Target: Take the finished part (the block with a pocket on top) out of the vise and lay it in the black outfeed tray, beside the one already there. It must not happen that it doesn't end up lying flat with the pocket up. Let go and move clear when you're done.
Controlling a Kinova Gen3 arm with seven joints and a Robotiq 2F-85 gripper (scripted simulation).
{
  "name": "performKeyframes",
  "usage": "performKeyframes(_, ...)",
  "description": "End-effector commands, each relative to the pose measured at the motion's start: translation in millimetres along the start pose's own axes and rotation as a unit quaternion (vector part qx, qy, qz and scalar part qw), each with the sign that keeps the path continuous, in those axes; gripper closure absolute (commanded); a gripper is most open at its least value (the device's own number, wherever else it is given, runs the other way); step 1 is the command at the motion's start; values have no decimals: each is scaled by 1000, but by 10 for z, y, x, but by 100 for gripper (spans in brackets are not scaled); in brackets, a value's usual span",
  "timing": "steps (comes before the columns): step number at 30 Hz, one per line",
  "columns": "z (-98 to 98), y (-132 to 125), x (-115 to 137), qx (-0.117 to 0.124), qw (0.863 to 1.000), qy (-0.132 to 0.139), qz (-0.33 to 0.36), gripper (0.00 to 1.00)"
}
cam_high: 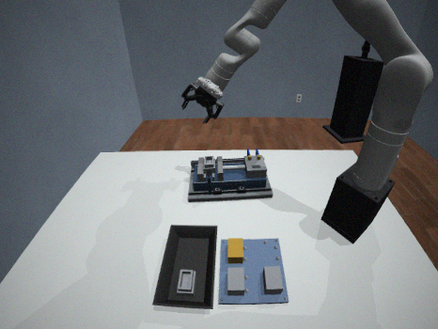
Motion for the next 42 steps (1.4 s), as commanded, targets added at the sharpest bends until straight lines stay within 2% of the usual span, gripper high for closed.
performKeyframes(1, -3, 111, 143, 12, 1000, 10, -22, 0)
performKeyframes(14, -65, 143, 209, 37, 998, 22, -34, 0)
performKeyframes(19, -35, 113, 302, 60, 996, 39, -47, 0)
performKeyframes(23, -35, 106, 323, 67, 996, 42, -50, 0)
performKeyframes(28, -60, 84, 431, 105, 991, 59, -66, 0)
performKeyframes(29, -60, 84, 431, 105, 991, 59, -66, 0)
performKeyframes(38, -27, -10, 749, 199, 968, 106, -109, 0)
performKeyframes(40, -27, -10, 749, 199, 968, 106, -109, 0)
performKeyframes(42, -22, -30, 805, 216, 963, 113, -116, 0)
Point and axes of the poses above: the point where the finger pads meet when closed, its own z axis out along the fingers, its own y axis across the jaws, x = y × z, the point moved 9 cm from there along -z, back along the fingers, and after that the axes turned 15 degrees about -z, right-handed, at the moved point
